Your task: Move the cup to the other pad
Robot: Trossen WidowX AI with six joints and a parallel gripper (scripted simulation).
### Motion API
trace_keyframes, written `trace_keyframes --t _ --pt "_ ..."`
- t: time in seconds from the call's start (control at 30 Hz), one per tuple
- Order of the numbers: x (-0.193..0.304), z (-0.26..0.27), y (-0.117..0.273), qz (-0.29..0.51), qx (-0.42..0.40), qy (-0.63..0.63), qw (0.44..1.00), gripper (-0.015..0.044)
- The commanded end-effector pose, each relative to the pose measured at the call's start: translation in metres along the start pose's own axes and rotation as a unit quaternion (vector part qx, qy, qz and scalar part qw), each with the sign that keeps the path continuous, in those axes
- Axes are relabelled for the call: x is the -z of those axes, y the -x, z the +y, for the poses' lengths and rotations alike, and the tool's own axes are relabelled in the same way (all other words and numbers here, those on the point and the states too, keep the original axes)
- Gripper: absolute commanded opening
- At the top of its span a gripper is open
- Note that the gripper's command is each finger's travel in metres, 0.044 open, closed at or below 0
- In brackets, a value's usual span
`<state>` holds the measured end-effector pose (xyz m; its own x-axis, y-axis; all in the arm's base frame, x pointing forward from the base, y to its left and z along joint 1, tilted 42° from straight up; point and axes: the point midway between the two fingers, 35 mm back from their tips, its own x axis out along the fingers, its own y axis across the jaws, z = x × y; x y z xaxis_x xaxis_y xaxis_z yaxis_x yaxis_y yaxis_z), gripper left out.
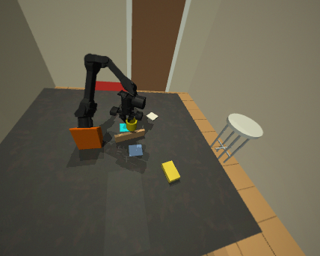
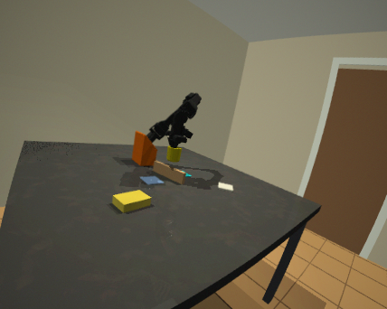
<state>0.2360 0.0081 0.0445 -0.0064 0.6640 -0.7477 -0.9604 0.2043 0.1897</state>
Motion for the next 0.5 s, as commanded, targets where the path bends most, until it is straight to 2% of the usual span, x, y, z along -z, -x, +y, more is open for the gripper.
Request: trace_keyframes --t 0.0,0.47 --pt "-0.007 0.006 -0.001 -0.003 -0.003 -0.006 1.000 0.0000" --pt "-0.031 0.020 0.000 -0.003 -0.003 -0.006 1.000 0.0000"
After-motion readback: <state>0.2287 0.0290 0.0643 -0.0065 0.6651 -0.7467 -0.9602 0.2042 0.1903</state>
